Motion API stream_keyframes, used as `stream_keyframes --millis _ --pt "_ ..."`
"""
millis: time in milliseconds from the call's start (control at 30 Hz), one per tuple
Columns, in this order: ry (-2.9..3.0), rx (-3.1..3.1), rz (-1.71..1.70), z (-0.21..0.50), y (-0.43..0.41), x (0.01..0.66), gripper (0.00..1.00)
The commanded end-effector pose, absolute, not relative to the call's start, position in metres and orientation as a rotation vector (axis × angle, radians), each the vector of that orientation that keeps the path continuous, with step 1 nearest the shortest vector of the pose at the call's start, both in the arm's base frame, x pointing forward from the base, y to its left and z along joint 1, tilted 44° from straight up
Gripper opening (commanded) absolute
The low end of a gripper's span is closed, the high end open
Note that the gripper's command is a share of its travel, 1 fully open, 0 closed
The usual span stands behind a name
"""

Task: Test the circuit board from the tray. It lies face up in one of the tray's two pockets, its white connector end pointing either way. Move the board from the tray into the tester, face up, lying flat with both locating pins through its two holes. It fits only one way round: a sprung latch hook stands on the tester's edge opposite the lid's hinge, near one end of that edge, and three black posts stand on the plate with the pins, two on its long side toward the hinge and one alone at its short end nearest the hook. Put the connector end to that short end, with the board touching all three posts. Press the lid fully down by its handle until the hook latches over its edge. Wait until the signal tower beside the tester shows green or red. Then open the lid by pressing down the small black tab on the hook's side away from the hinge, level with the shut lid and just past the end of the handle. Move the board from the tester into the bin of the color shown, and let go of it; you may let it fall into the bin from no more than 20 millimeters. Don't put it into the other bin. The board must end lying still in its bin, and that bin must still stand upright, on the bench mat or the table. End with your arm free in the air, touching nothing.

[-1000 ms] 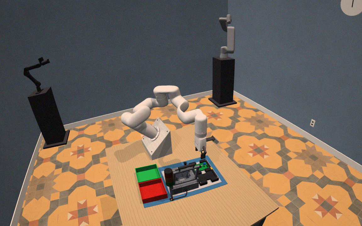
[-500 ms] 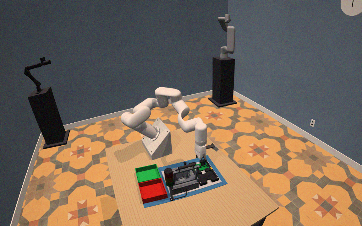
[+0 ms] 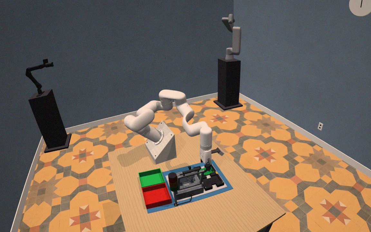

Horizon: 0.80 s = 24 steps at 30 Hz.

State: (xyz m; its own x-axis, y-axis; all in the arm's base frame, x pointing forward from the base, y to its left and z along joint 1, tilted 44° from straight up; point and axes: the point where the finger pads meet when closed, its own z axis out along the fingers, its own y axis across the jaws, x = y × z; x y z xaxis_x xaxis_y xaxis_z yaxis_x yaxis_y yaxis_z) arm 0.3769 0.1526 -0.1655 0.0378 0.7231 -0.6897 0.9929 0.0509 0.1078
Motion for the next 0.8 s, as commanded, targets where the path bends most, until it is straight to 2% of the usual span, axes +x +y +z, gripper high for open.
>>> stream_keyframes --millis 0,767 --pt "1.742 1.726 -0.58 -0.165 0.154 0.378 1.0" --pt "1.742 1.726 -0.58 -0.192 0.129 0.383 1.0"
